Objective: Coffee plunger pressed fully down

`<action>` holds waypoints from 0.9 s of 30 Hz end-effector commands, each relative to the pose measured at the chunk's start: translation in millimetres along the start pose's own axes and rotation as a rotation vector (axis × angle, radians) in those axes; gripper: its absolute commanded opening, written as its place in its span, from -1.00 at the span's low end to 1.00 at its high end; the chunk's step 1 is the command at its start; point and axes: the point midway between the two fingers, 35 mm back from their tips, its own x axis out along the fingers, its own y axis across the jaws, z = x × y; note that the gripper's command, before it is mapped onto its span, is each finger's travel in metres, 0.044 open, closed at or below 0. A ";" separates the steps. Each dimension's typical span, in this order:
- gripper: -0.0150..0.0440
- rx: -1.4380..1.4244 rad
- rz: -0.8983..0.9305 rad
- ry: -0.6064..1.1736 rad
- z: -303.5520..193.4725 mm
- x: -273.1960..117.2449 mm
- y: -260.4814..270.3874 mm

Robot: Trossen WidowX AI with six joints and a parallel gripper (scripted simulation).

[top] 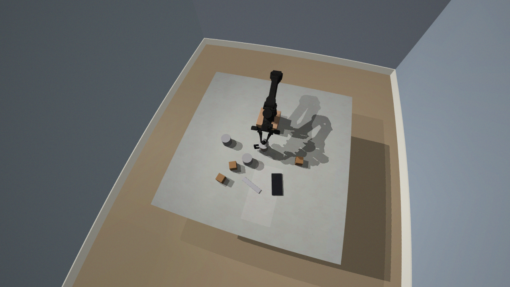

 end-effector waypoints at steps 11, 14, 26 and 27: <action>0.70 0.000 0.000 0.001 -0.3 -0.2 0.0; 0.97 0.000 0.000 0.001 -0.3 -0.2 0.0; 1.00 0.002 0.002 0.021 44.7 -50.7 -0.5; 1.00 0.003 0.002 0.024 49.0 -58.9 -0.5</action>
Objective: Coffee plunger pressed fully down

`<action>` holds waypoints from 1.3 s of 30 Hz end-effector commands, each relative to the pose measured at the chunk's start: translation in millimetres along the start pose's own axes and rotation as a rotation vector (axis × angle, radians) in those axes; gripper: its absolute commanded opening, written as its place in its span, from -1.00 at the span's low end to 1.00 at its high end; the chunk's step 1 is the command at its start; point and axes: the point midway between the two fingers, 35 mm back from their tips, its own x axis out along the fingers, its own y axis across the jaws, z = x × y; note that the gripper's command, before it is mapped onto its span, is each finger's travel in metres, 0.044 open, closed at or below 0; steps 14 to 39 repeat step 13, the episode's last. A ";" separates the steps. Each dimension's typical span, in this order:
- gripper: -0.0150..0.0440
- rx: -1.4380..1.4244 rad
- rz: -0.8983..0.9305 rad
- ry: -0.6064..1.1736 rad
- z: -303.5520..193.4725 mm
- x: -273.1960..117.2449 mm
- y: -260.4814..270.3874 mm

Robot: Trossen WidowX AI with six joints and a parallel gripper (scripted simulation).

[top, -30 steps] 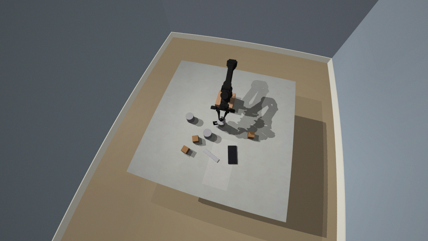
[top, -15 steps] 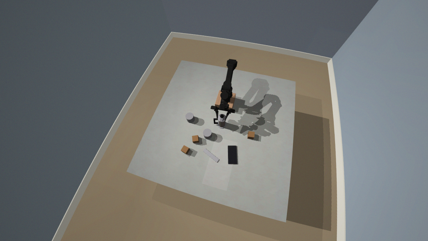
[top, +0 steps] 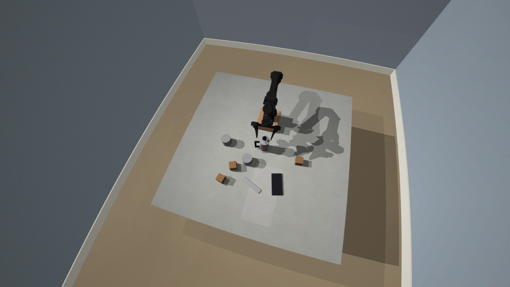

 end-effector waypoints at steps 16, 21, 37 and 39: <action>1.00 0.000 0.004 -0.008 23.1 -37.9 0.3; 1.00 0.000 0.004 -0.008 23.1 -37.9 0.3; 1.00 0.000 0.004 -0.008 23.1 -37.9 0.3; 1.00 0.000 0.004 -0.008 23.1 -37.9 0.3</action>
